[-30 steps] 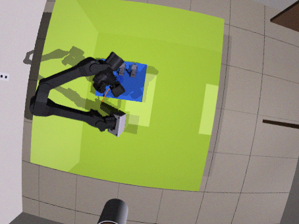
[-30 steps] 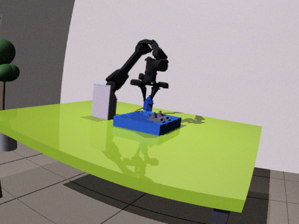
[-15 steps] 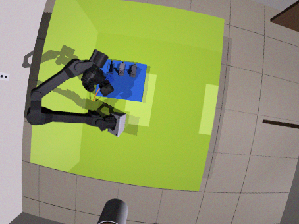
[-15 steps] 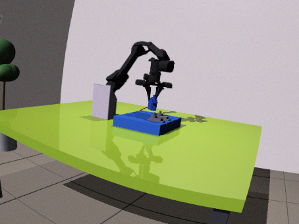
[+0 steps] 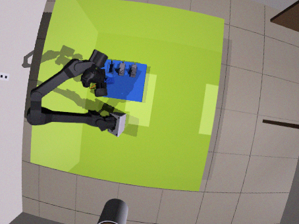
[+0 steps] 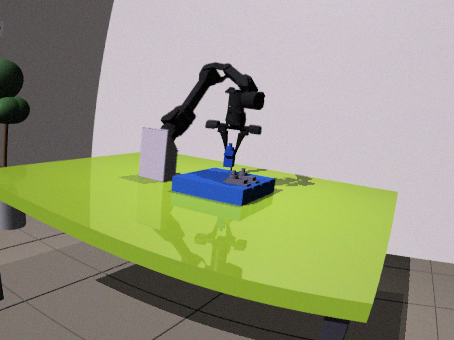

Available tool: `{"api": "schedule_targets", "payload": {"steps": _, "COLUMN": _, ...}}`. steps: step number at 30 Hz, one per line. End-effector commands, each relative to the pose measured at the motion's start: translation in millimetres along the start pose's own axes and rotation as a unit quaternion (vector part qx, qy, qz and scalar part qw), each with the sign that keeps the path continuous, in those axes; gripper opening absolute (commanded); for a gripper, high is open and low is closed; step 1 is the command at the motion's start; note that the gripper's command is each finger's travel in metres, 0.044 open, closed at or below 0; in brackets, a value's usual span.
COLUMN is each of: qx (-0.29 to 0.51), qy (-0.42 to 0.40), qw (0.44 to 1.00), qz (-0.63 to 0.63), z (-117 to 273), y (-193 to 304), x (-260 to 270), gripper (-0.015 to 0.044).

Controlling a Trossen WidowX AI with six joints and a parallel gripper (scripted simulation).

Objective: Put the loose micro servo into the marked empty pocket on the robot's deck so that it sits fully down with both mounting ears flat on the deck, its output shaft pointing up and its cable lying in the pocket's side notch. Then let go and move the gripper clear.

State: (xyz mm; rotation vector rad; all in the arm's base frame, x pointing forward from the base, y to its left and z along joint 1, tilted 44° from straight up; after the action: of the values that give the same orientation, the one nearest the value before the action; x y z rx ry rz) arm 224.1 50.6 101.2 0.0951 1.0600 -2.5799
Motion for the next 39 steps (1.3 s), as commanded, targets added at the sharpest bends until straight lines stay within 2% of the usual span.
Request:
{"api": "schedule_targets", "payload": {"steps": 1, "qx": -0.001, "qy": 0.001, "qw": 0.998, "qz": -0.063, "z": 0.7, "y": -0.5, "x": -0.7, "gripper": 0.0000}}
{"api": "schedule_targets", "payload": {"steps": 10, "qx": -0.001, "qy": 0.001, "qw": 0.976, "qz": -0.216, "z": 0.7, "y": -0.5, "x": -0.7, "gripper": 0.0000}}
{"api": "schedule_targets", "payload": {"steps": 20, "qx": -0.001, "qy": 0.001, "qw": 0.925, "qz": -0.381, "z": 0.7, "y": -0.5, "x": -0.7, "gripper": 0.0000}}
{"api": "schedule_targets", "payload": {"steps": 29, "qx": -0.002, "qy": 0.001, "qw": 0.854, "qz": -0.520, "z": 0.7, "y": -0.6, "x": -0.7, "gripper": 0.0000}}
{"api": "schedule_targets", "payload": {"steps": 39, "qx": -0.002, "qy": 0.000, "qw": 0.752, "qz": -0.659, "z": 0.7, "y": -0.7, "x": -0.7, "gripper": 0.0000}}
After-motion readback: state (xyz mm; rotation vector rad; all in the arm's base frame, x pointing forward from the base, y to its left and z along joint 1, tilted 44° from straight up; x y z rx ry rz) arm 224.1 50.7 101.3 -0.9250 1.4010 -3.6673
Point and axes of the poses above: the point midway between the two fingers, 35 mm back from their tips, its own z axis back along the fingers, its own x axis across the jaws, y = z × x, the point moved 3 cm from there along z, back along the fingers, and after that the axes turned 1 degree about -z, right-handed, at the moved point
